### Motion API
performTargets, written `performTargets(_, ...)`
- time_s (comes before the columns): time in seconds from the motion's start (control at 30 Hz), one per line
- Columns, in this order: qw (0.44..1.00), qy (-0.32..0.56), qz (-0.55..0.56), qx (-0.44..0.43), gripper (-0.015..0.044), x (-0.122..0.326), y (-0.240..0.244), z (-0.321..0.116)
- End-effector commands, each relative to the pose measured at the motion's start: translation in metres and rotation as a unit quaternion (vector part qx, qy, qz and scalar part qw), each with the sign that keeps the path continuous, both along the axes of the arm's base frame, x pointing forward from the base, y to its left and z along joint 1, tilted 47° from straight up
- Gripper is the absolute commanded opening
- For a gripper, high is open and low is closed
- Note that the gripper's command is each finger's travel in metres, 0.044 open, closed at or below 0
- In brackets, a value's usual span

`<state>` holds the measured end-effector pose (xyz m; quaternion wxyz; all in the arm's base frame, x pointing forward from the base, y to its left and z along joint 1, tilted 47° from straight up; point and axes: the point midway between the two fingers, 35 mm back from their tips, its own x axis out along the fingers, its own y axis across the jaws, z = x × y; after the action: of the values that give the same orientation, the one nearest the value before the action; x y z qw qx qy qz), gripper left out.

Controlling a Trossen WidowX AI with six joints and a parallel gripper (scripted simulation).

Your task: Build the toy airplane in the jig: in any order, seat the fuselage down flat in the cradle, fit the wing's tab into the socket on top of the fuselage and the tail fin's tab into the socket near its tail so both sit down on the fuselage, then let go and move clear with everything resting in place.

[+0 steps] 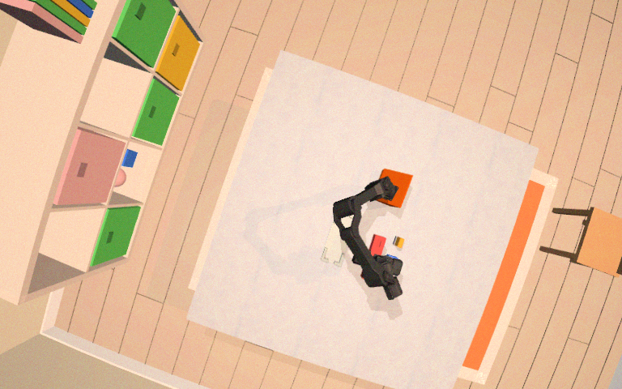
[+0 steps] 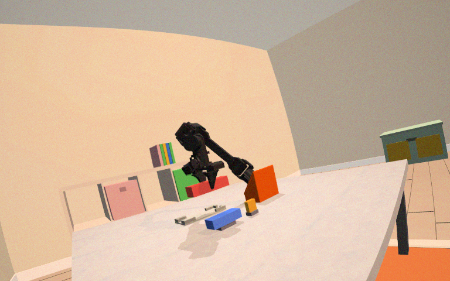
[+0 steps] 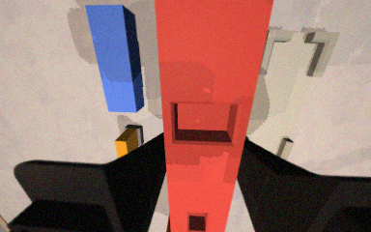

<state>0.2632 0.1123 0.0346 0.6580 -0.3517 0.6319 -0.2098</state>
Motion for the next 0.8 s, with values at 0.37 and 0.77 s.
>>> performTargets(0.37,1.000,-0.009,-0.005,0.014,0.0000,0.012,-0.034,0.019)
performTargets(0.77,1.000,-0.016,-0.011,0.016,0.0000,0.018,-0.070,0.032)
